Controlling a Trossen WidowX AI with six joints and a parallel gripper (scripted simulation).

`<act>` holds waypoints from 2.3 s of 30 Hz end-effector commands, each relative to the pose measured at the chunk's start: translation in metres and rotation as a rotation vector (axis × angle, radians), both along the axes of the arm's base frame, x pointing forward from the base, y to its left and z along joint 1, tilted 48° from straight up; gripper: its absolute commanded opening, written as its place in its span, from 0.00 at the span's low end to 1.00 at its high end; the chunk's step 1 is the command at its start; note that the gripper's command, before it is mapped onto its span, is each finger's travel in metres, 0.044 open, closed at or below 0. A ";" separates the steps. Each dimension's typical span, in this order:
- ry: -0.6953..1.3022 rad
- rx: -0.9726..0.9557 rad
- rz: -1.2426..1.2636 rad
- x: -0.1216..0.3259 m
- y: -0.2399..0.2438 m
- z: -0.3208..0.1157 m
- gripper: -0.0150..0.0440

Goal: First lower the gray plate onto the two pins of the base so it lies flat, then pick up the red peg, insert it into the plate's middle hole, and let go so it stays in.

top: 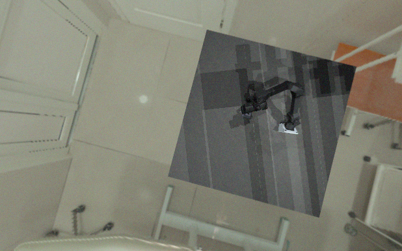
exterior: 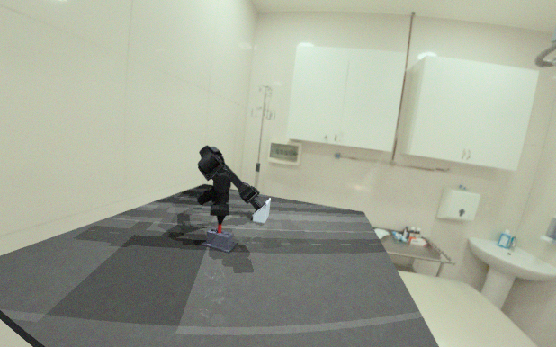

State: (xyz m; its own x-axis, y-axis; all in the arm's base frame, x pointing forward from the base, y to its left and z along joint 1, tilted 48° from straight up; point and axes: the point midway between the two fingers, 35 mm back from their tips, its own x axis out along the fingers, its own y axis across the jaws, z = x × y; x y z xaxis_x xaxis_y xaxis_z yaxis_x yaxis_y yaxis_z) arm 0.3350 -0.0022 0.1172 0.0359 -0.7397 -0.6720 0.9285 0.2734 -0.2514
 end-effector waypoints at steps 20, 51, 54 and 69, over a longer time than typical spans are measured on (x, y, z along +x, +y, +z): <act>0.000 0.000 -0.001 -0.003 -0.003 -0.002 0.25; 0.005 -0.004 0.006 -0.003 0.002 0.002 0.51; 0.005 -0.005 0.006 -0.004 0.004 0.003 0.51; 0.006 -0.004 0.006 -0.006 0.010 0.009 0.51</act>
State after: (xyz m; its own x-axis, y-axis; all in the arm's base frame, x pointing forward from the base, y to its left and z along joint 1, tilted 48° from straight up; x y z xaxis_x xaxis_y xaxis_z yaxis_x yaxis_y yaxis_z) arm 0.3285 0.0058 0.1241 0.0357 -0.7455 -0.6656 0.9219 0.2817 -0.2660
